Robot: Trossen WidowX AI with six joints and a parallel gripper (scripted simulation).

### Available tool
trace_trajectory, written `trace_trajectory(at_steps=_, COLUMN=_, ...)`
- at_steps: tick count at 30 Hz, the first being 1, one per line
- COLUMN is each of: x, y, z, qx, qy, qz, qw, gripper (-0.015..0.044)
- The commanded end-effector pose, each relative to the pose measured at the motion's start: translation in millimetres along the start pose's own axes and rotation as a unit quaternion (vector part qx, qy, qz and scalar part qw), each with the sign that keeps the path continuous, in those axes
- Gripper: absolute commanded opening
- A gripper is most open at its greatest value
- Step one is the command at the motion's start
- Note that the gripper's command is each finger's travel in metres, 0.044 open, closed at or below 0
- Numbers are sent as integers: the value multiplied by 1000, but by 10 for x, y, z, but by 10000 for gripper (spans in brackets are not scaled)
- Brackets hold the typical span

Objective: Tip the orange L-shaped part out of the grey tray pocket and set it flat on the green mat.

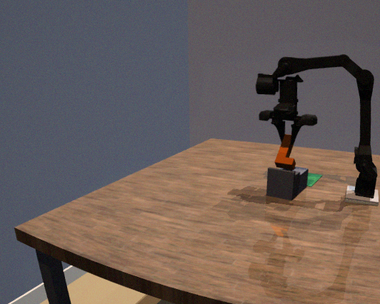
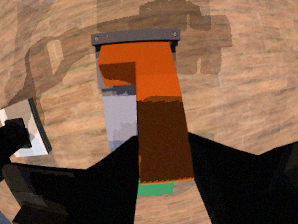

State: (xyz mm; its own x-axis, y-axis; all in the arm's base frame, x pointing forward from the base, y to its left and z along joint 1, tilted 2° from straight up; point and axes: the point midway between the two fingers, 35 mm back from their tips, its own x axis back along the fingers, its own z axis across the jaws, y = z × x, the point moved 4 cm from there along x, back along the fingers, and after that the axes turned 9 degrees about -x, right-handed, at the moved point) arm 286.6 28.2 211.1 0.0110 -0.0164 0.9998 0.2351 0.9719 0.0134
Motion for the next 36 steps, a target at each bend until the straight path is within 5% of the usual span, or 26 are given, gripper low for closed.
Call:
trace_trajectory(at_steps=1, x=28, y=-17, z=-5, qx=2, qy=0, qz=-3, qw=1000, gripper=0)
trace_trajectory(at_steps=36, x=-8, y=-1323, z=-112, qx=2, qy=-1, qz=3, qw=1000, gripper=0)
